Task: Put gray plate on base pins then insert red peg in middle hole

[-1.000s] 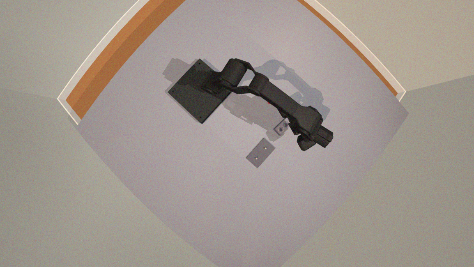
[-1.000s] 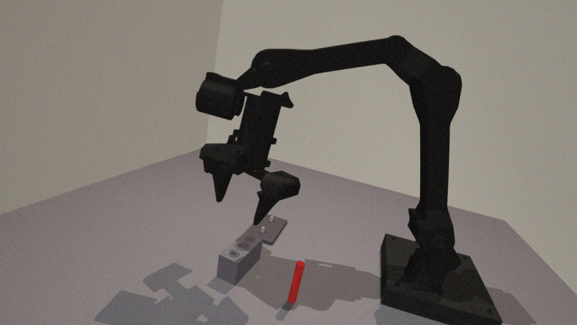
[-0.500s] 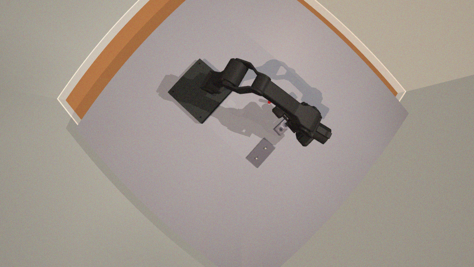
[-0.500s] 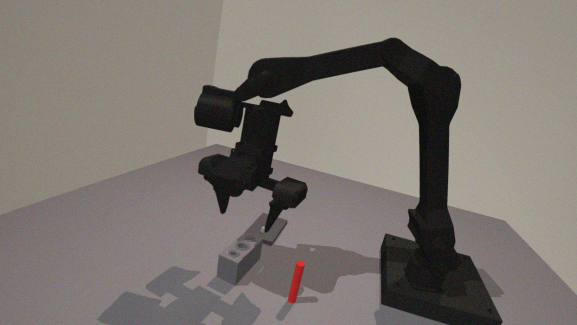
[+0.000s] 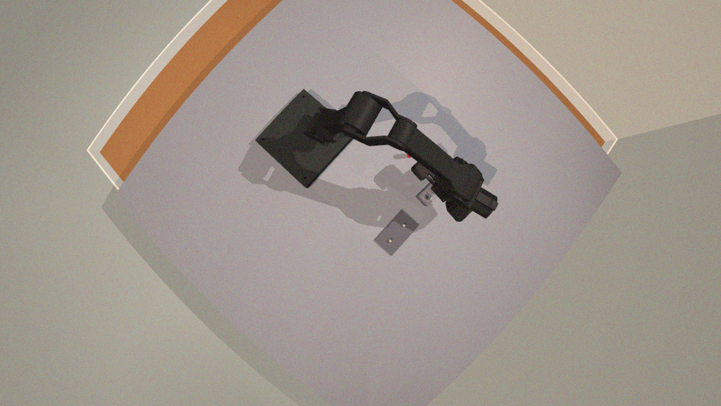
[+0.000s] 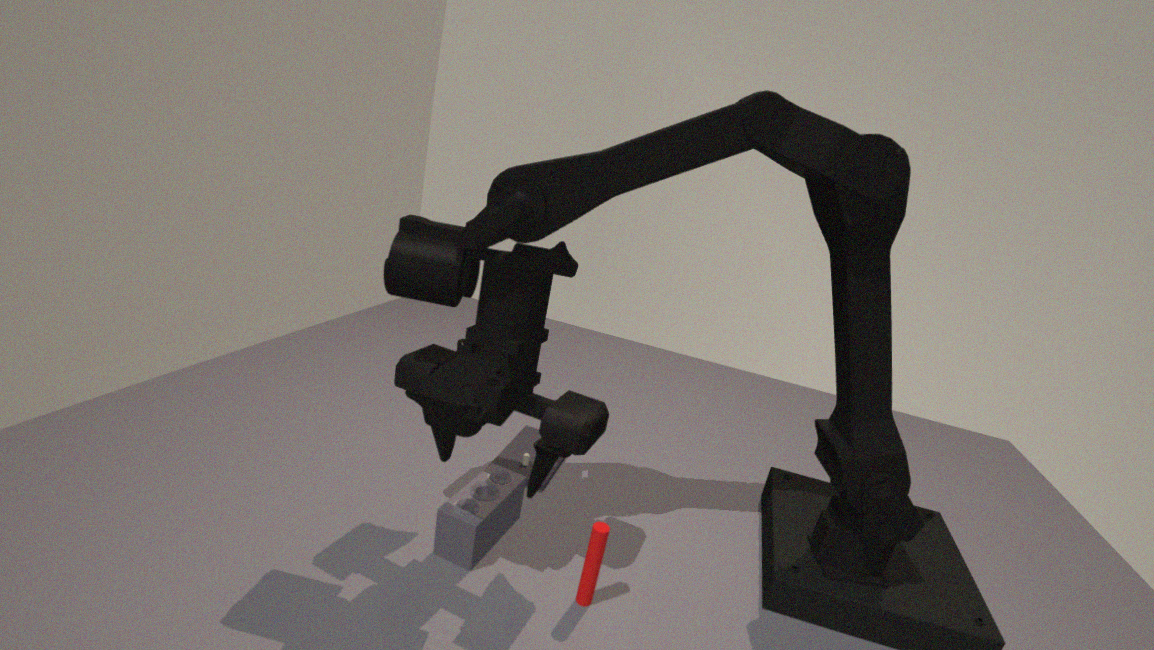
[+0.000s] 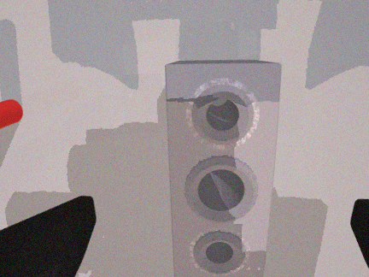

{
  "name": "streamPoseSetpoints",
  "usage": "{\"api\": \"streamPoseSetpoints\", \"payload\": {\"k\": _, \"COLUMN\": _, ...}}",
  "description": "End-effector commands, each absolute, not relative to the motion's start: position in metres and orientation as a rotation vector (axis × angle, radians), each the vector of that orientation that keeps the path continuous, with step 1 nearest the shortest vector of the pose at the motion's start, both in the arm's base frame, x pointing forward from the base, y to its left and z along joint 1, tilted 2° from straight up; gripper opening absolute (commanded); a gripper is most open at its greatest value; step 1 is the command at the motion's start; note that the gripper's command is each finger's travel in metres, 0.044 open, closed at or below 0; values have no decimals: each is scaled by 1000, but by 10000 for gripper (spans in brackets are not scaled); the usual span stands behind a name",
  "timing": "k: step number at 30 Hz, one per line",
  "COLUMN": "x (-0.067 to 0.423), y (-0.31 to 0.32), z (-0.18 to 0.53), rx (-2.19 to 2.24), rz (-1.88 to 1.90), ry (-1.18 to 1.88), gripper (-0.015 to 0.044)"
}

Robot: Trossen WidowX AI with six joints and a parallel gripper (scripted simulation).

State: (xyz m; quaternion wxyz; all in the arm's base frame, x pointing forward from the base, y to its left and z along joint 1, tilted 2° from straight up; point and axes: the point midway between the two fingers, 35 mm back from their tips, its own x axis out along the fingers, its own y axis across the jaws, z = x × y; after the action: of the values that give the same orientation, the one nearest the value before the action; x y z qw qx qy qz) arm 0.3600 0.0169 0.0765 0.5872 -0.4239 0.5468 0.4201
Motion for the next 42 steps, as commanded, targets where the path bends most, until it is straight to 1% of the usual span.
{"api": "streamPoseSetpoints", "payload": {"k": 1, "x": 360, "y": 17, "z": 68, "rx": -994, "rz": 982, "ry": 1278, "gripper": 440}}
{"api": "streamPoseSetpoints", "payload": {"k": 34, "x": 362, "y": 18, "z": 18, "rx": -994, "rz": 982, "ry": 1278, "gripper": 440}}
{"api": "streamPoseSetpoints", "payload": {"k": 42, "x": 362, "y": 18, "z": 18, "rx": -994, "rz": 982, "ry": 1278, "gripper": 230}}
